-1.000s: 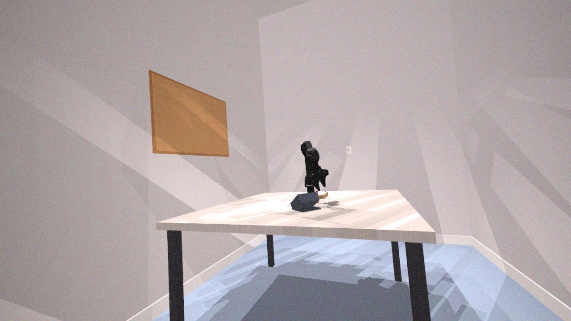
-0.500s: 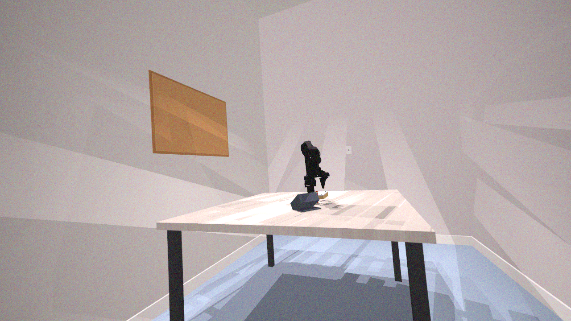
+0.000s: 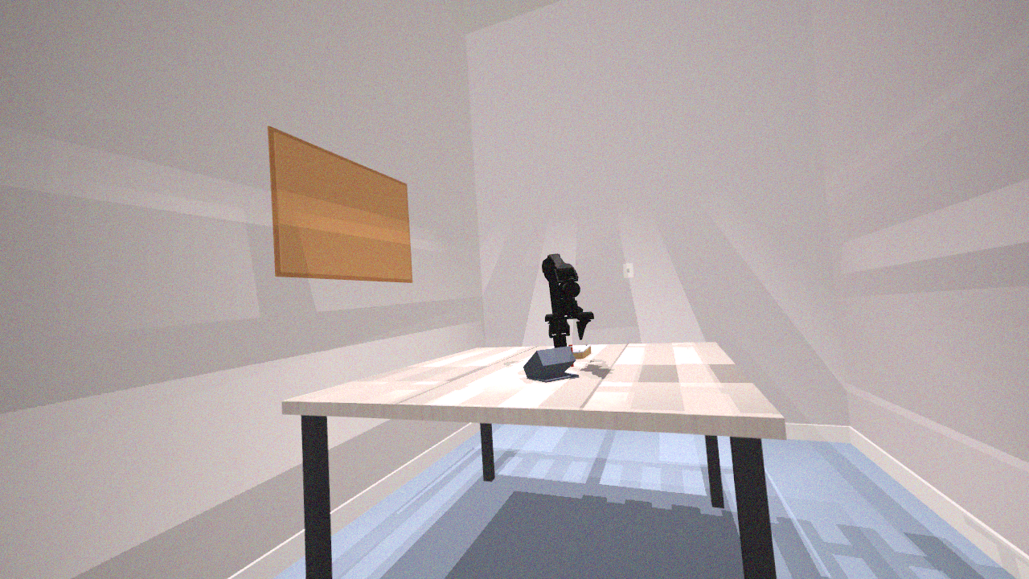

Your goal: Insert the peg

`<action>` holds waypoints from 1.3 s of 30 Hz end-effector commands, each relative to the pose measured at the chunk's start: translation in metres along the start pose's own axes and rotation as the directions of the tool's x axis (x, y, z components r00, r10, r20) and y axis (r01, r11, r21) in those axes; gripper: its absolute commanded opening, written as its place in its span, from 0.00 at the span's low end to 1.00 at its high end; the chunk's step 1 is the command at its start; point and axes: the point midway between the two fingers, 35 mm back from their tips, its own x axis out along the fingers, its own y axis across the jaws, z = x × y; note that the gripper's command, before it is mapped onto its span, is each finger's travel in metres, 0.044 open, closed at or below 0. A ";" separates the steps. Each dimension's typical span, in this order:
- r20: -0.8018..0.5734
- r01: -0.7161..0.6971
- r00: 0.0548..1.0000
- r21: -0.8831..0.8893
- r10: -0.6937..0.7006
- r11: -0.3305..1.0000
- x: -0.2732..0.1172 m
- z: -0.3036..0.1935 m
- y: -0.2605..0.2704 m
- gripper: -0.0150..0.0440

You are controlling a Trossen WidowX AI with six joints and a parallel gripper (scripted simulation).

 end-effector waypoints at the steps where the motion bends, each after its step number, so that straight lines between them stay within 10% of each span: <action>1: -0.003 -0.006 1.000 -0.008 0.006 1.000 0.006 0.000 0.001 1.00; 39: -0.003 -0.007 1.000 -0.008 0.007 1.000 0.062 0.000 0.002 1.00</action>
